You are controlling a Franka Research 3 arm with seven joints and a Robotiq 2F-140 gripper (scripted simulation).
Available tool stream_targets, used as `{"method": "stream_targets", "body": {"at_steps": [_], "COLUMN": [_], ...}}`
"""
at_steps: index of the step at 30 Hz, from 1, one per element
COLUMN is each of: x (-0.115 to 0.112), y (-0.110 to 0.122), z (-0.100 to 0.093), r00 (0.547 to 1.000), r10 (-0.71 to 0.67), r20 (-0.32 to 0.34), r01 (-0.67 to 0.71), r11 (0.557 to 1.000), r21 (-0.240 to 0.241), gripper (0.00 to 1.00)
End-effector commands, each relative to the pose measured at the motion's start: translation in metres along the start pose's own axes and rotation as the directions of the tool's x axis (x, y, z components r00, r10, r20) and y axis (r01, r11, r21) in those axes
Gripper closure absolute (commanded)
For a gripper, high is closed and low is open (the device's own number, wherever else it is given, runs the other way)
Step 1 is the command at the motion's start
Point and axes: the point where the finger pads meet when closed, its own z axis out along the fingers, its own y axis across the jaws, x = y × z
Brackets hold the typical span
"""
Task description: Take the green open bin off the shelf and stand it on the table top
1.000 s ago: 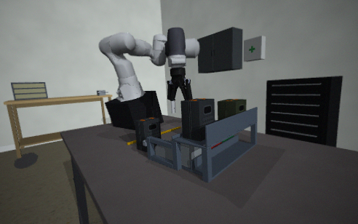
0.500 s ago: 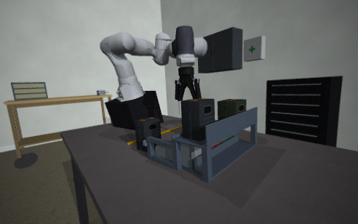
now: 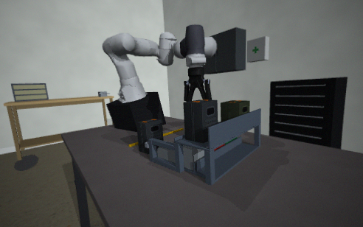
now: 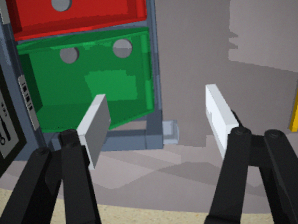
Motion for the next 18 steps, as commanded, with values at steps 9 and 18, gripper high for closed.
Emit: {"method": "stream_targets", "body": {"at_steps": [9,18], "x": [-0.0045,-0.0014], "y": [-0.0313,-0.0221], "z": [-0.0014,-0.0017], "r00": [0.999,0.999], "r10": [0.031,0.031], "r20": [-0.009,-0.009], "r01": [-0.031,-0.031], "r11": [1.000,1.000], "r21": [0.001,0.001], "gripper": [0.43,0.43]}}
